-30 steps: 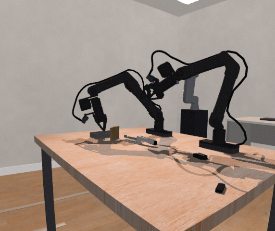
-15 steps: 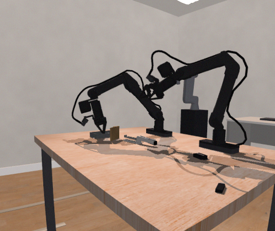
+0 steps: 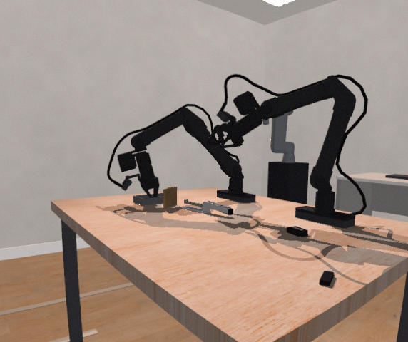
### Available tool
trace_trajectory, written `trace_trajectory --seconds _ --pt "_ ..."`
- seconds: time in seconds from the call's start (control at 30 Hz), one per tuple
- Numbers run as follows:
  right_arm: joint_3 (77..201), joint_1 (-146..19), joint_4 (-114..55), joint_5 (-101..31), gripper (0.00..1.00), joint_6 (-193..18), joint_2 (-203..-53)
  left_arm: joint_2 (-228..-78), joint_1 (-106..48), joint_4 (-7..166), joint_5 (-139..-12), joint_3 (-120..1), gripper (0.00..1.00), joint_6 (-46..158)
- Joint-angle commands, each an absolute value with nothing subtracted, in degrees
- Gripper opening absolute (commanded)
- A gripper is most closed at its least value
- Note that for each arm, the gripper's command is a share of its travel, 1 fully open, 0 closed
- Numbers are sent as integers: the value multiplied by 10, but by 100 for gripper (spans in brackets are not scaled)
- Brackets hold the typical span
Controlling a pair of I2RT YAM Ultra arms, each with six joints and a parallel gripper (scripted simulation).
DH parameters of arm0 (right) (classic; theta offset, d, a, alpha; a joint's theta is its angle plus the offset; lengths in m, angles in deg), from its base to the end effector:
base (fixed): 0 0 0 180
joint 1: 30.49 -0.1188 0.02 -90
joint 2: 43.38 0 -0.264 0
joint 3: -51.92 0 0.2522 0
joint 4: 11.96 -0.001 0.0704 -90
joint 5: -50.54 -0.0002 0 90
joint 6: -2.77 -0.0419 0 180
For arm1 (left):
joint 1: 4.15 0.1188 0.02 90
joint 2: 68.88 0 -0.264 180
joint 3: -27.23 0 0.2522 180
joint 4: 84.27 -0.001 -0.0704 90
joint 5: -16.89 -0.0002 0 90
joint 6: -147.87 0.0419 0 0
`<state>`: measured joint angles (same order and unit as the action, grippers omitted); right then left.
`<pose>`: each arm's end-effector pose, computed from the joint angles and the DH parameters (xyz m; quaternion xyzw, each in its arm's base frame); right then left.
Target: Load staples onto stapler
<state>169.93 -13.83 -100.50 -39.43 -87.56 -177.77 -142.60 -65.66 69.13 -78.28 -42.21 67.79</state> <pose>0.4003 -0.1187 0.1279 -0.1465 -0.9807 -0.0187 0.1285 0.1376 -0.2594 0.2957 0.5253 0.6925 -0.2498 0.4267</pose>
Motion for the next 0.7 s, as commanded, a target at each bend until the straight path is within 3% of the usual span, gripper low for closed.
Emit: trace_trajectory --seconds 0.0,0.13,0.27,0.4,0.67 --pt "1697 -141 -991 -390 27 -882 -1780 -1408 -659 700 -780 -427 100 675" --pt "1697 -141 -990 -390 27 -882 -1780 -1408 -659 700 -780 -427 100 675" --pt "1697 -141 -990 -391 18 -882 -1780 -1408 -659 700 -780 -427 100 675" --pt "1697 -141 -990 -391 18 -882 -1780 -1408 -659 700 -780 -427 100 675" --pt "1700 -139 -998 -393 7 -877 -1780 -1408 -659 700 -780 -427 100 675"
